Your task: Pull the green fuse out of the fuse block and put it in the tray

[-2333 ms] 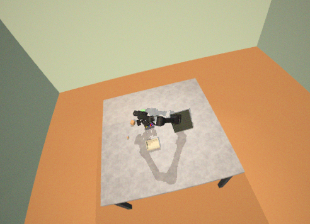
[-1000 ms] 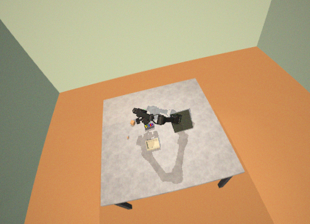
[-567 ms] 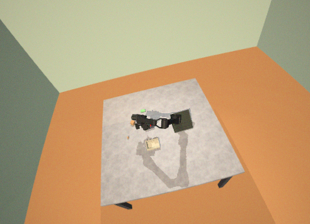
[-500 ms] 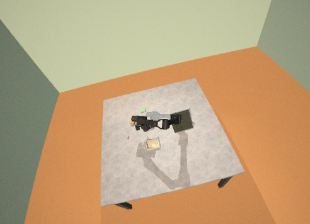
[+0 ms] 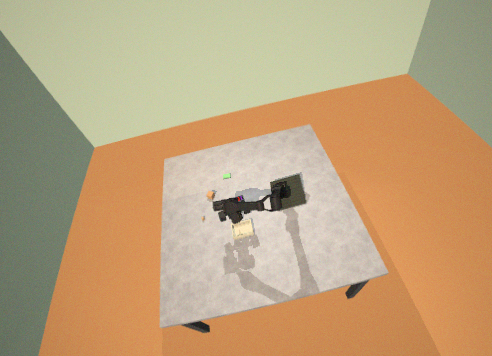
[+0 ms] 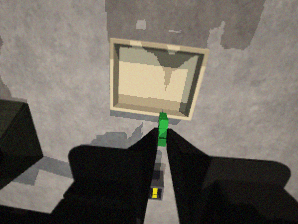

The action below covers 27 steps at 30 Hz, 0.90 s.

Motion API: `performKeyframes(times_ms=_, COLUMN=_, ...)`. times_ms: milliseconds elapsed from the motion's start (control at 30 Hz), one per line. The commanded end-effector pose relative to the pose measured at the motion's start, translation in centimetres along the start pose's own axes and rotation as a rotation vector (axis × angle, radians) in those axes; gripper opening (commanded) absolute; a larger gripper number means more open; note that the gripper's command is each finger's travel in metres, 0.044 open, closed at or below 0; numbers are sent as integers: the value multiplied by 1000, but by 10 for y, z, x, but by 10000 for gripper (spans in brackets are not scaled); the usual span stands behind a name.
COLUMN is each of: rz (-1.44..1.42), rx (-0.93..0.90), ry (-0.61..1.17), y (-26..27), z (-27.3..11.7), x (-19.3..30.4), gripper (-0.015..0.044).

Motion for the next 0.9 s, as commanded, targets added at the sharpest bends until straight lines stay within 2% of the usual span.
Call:
performKeyframes(times_ms=0, rz=7, rx=-8, ry=-17, y=16, z=0, x=-26, gripper=0)
performKeyframes(times_ms=300, rz=6, rx=-10, ry=-21, y=22, z=1, x=-34, gripper=0)
performKeyframes(times_ms=867, rz=6, rx=-10, ry=-21, y=22, z=28, x=-35, gripper=0)
Point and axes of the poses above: the point midway between the two fingers, 35 mm back from their tips, its own z axis out along the fingers, its own y axis across the jaws, x = y × z, the point moved 9 cm from there along -z, back along the fingers, and after that the axes turned 15 degrees about z, right-handed, at the moved point
